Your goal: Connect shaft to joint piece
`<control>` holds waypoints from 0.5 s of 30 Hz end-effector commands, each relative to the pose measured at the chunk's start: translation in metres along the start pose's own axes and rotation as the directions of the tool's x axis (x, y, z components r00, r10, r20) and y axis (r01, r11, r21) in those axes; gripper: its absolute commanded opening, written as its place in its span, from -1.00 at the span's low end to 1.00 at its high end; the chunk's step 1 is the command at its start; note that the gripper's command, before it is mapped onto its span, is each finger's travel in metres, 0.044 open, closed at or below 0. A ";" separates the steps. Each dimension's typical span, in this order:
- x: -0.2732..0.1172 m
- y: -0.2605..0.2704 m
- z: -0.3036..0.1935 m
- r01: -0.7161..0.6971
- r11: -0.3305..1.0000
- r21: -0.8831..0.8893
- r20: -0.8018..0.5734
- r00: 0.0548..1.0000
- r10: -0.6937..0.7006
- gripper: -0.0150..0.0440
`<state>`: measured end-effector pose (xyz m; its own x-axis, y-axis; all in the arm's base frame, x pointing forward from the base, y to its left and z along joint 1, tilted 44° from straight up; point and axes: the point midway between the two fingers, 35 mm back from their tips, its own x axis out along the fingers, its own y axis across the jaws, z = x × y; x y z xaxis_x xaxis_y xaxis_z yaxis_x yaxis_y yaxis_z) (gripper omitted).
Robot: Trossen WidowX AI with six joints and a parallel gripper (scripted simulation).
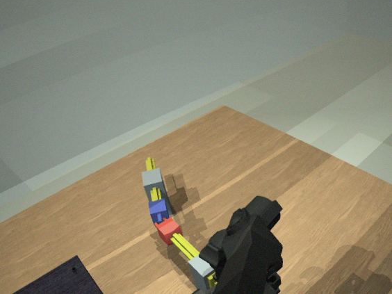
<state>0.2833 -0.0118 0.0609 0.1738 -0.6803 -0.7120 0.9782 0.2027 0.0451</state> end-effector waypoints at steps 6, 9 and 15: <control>0.000 0.000 0.000 -0.002 1.000 0.001 0.000 1.000 0.002 -0.26; 0.000 0.000 0.000 -0.002 1.000 0.001 0.000 1.000 0.002 -0.18; 0.000 0.000 0.000 -0.002 1.000 0.001 0.000 1.000 0.002 0.36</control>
<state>0.2835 -0.0118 0.0610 0.1746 -0.6802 -0.7119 0.9781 0.2027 0.0462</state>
